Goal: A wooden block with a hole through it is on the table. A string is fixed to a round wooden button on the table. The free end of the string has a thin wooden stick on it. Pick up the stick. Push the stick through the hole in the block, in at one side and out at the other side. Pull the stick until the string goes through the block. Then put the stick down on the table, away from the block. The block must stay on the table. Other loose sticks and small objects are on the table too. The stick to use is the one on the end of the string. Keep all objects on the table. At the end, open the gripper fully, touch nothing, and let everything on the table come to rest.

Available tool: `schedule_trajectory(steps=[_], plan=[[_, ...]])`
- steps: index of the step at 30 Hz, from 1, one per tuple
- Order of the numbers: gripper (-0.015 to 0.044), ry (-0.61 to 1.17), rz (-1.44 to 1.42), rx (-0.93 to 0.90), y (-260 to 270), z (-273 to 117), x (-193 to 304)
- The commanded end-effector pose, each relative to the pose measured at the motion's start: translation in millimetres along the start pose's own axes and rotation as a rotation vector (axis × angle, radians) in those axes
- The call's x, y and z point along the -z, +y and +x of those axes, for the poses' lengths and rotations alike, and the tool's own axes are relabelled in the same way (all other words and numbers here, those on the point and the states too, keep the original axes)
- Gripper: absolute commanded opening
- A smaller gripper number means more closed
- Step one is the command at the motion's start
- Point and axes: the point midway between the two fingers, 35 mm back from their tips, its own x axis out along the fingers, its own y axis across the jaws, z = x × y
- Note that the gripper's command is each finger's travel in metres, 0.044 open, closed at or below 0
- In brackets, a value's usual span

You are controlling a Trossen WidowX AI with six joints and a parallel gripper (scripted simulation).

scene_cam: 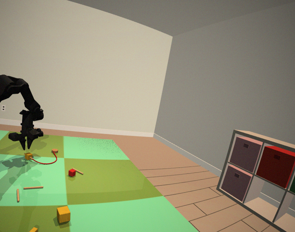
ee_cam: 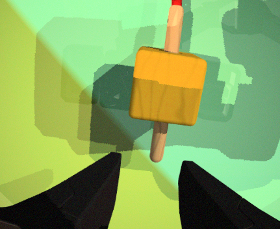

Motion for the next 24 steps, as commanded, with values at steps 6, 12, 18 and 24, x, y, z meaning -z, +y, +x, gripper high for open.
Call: schedule_trajectory(steps=[6,12,18,24], plan=[[0.0120,-0.004,-0.004,0.005,-2.1,15.5,-0.6],[0.0120,-0.005,-0.004,0.005,-3.1,25.3,-0.7],[0.0120,-0.005,-0.004,0.006,-4.4,34.6,-0.8],[0.0068,-0.002,0.000,0.005,-3.7,33.9,-0.6]])
